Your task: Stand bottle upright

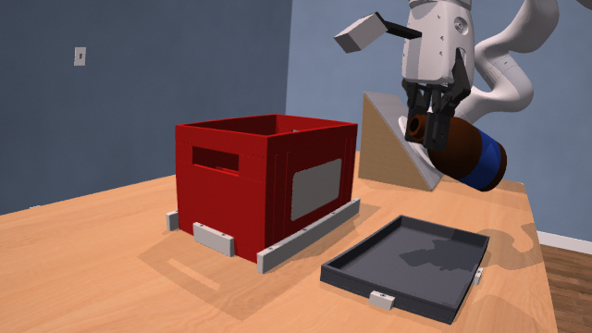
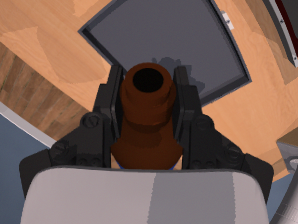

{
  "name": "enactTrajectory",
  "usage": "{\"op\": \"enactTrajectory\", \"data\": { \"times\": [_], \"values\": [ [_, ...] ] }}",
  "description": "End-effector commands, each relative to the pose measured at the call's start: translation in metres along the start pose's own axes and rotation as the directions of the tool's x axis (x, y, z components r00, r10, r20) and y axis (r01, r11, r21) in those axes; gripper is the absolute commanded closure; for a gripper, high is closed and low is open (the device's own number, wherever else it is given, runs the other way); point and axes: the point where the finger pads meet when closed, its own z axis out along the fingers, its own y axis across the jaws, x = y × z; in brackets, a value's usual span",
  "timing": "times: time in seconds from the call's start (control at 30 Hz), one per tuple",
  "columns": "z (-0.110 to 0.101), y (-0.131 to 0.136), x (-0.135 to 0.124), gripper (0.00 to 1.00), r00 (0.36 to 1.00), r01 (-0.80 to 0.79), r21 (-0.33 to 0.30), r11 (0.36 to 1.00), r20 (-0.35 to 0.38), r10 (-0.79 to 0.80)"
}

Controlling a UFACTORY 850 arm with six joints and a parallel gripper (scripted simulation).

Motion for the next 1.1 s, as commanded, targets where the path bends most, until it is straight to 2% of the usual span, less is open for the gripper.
{"op": "enactTrajectory", "data": {
  "times": [0.0,0.4,1.07],
  "values": [
    [-0.0013,-0.0004,0.0003,1.00,0.999,0.000,0.001,1.000,-0.039,0.000],
    [-0.0020,0.0003,0.0000,1.00,0.997,0.000,0.000,1.000,-0.073,0.000],
    [-0.0021,0.0003,0.0000,1.00,0.997,0.000,0.000,1.000,-0.076,0.000]
  ]
}}
